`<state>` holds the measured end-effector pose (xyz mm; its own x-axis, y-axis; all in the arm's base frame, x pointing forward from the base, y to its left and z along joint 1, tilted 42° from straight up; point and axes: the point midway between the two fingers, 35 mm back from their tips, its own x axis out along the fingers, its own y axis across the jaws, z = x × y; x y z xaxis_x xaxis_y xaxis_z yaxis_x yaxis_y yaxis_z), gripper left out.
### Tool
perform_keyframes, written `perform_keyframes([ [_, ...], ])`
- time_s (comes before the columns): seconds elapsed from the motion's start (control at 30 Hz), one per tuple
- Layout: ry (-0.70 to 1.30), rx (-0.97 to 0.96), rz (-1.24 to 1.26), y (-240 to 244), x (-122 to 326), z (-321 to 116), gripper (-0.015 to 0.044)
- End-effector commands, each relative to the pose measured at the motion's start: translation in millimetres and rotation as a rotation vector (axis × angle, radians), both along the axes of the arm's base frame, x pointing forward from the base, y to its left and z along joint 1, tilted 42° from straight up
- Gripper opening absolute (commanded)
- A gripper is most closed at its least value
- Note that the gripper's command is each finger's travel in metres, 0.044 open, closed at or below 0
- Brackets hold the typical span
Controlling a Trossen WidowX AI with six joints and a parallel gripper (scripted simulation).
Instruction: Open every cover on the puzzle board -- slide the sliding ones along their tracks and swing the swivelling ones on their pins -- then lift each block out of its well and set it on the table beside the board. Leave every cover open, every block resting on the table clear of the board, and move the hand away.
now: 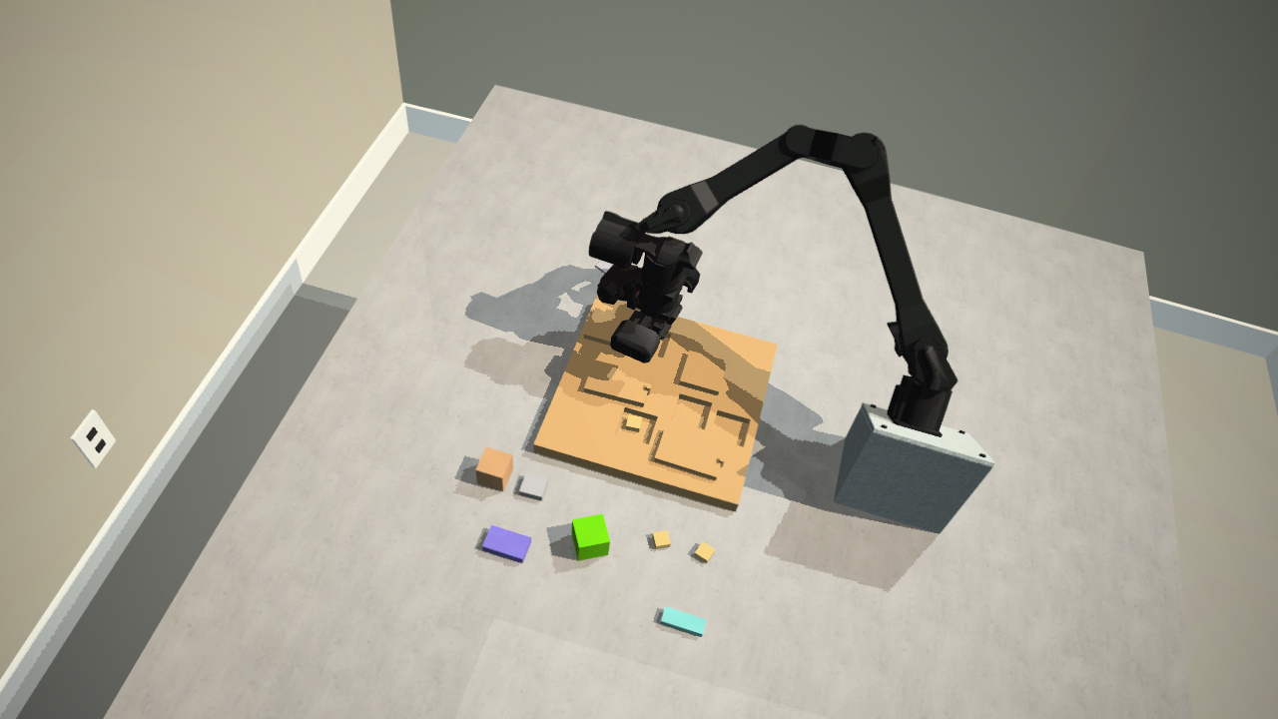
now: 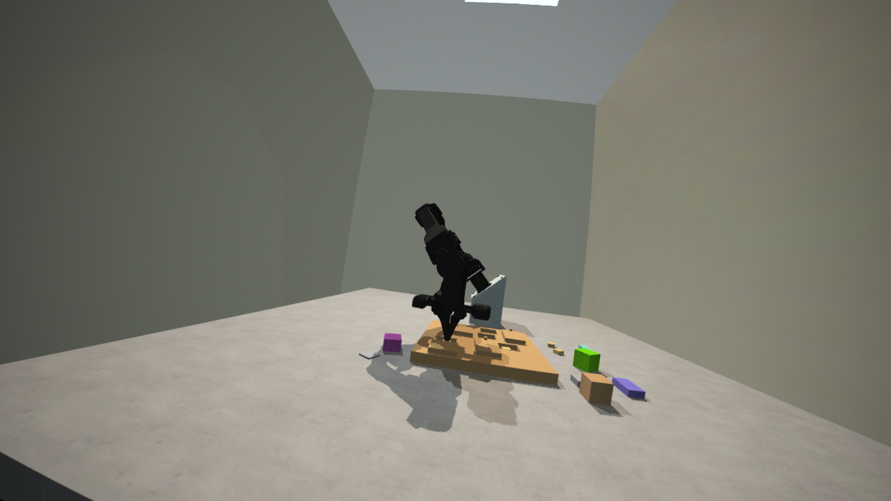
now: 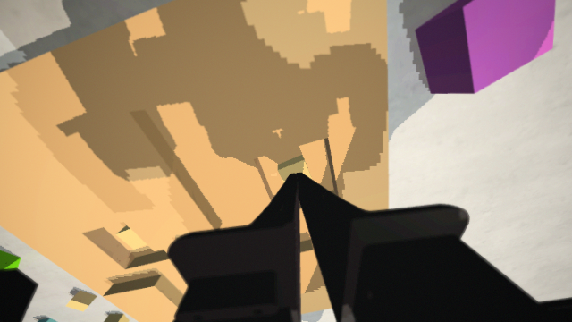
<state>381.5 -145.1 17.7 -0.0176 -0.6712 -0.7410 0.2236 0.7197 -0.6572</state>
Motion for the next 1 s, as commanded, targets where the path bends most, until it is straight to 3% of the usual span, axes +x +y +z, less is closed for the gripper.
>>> perform_keyframes([
  [0.0,0.565,0.013,0.620,-2.3,-1.4,-0.2,0.0000],
  [0.03,0.055,0.001,0.060,0.1,0.0,0.1,0.0000],
  [0.1,0.109,0.003,0.120,0.4,0.1,0.4,0.0000],
  [0.8,1.478,0.039,1.628,8.2,2.4,9.1,0.0000],
  [0.97,1.578,0.042,1.738,8.8,2.6,9.7,0.0000],
])
